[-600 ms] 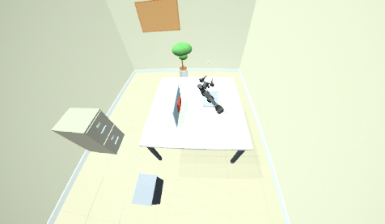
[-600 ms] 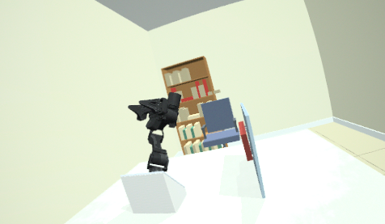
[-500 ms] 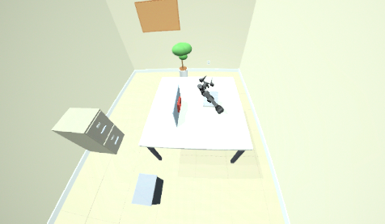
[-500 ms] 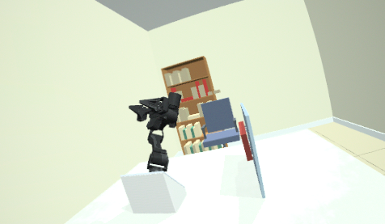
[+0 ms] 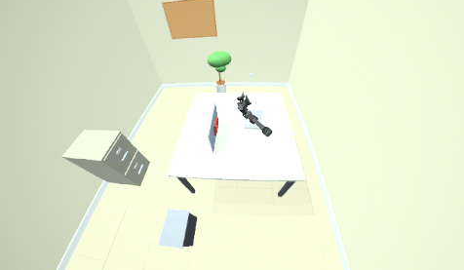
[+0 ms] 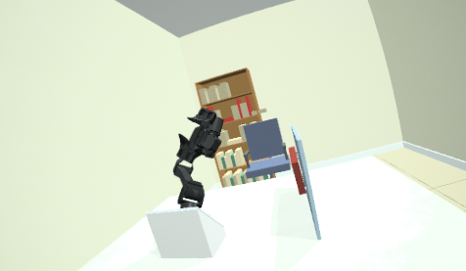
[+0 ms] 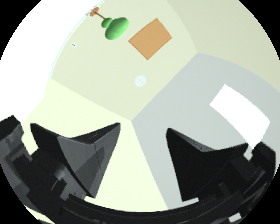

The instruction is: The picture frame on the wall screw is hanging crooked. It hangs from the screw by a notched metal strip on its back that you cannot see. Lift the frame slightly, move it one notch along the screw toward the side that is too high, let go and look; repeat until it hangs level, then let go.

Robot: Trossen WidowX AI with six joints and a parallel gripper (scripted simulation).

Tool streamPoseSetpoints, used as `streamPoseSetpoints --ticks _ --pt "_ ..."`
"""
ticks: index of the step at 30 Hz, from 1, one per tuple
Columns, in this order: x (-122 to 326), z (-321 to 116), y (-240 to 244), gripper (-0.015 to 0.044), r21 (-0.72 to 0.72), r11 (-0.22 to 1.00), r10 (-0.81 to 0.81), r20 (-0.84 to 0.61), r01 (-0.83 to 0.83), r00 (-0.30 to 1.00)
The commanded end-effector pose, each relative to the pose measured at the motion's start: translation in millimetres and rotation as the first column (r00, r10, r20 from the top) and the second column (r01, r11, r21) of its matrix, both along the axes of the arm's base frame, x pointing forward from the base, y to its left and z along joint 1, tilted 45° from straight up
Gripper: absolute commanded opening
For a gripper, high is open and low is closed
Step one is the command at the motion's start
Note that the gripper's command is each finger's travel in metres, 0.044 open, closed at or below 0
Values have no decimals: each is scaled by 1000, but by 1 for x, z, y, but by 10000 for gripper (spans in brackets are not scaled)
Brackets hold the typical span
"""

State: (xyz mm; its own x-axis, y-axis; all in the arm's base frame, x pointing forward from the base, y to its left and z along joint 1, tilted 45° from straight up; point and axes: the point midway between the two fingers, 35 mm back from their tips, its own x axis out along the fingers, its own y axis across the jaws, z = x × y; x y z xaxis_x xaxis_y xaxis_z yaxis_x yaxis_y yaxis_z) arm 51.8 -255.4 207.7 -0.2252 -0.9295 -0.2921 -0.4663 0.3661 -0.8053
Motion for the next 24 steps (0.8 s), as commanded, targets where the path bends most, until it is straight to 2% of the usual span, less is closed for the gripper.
streamPoseSetpoints --ticks 1,6,8,11,14,18,24 --pt "37 -2 9 260 -80 997 53 614 -5 788" --pt "66 1 21 260 -45 999 40 933 6 356" --pt "77 2 27 260 -7 1000 8 989 -4 151" --pt "92 5 37 260 57 997 -62 991 -44 -123" --pt "104 8 46 260 119 988 -145 932 -97 -333" --pt "118 11 58 260 207 962 -273 779 -180 -564" --pt "137 17 80 260 324 875 -474 423 -360 -772"
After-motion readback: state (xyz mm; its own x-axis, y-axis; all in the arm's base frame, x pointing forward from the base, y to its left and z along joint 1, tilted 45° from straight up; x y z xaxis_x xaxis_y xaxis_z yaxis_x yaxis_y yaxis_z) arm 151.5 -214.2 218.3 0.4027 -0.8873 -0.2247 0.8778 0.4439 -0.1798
